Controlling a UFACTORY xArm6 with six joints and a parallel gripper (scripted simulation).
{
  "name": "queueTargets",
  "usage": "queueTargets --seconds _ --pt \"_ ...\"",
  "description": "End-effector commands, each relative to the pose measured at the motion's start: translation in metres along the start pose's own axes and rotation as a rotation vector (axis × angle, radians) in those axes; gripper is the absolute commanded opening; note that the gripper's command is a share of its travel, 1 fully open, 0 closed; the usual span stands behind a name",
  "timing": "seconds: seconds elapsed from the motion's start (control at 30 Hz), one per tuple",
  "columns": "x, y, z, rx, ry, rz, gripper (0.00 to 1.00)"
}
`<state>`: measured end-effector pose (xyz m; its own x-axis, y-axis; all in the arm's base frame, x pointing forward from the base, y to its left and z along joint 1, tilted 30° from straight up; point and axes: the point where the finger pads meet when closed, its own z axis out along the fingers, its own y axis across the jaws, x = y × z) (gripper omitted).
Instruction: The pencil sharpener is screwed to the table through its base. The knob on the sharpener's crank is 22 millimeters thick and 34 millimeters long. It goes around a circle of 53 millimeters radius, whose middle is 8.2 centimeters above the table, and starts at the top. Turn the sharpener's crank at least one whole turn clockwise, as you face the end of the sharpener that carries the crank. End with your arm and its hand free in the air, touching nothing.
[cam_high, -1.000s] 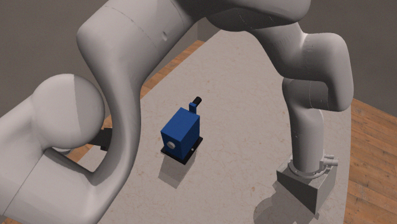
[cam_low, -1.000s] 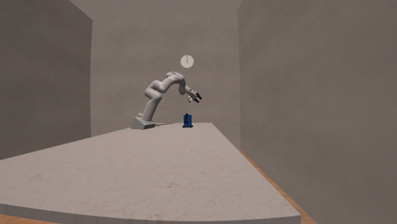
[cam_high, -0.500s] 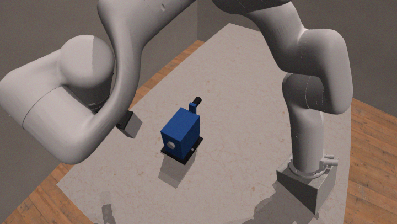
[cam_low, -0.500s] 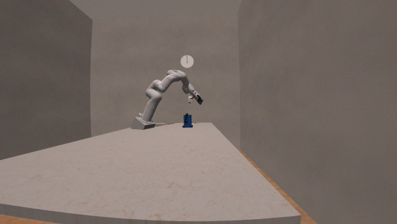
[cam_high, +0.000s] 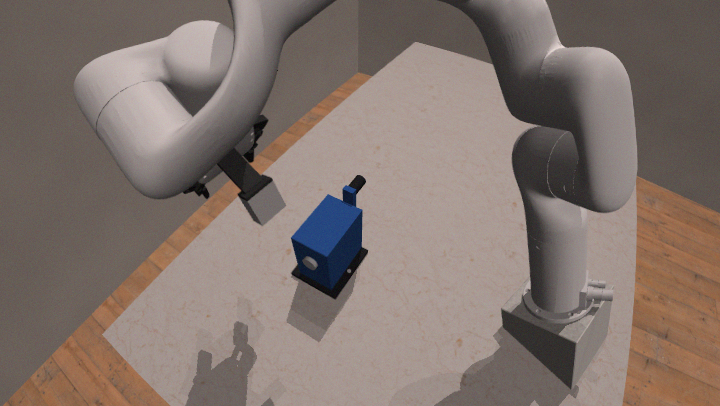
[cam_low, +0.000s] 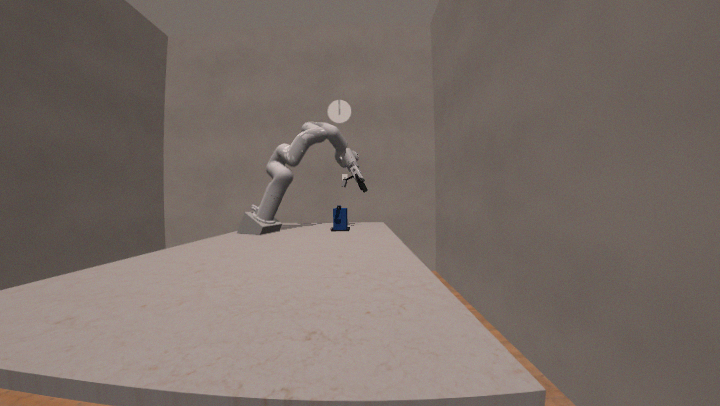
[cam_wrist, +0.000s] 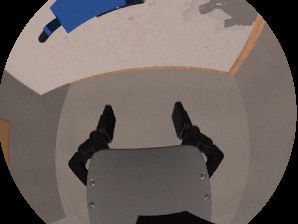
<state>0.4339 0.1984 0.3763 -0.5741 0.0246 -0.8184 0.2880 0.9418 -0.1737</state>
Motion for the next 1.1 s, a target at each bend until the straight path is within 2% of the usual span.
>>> queueTargets --seconds 0.0,0.17,0.23,0.27,0.6,0.8,0.83,1.07 --pt "0.007 -0.036 0.009 0.012 0.070 0.153 1.00" --pt "0.016 -0.064 0.014 0.034 0.129 0.285 1.00" --pt "0.016 -0.064 0.014 0.034 0.129 0.285 1.00" --pt "0.022 -0.079 0.016 0.048 0.161 0.363 1.00" --pt "0.043 -0.124 0.017 0.093 0.256 0.618 1.00" --pt "0.053 -0.140 0.015 0.113 0.292 0.726 1.00" --pt "0.061 -0.150 0.014 0.127 0.317 0.806 1.00" --pt "0.078 -0.172 0.009 0.159 0.367 0.984 1.00"
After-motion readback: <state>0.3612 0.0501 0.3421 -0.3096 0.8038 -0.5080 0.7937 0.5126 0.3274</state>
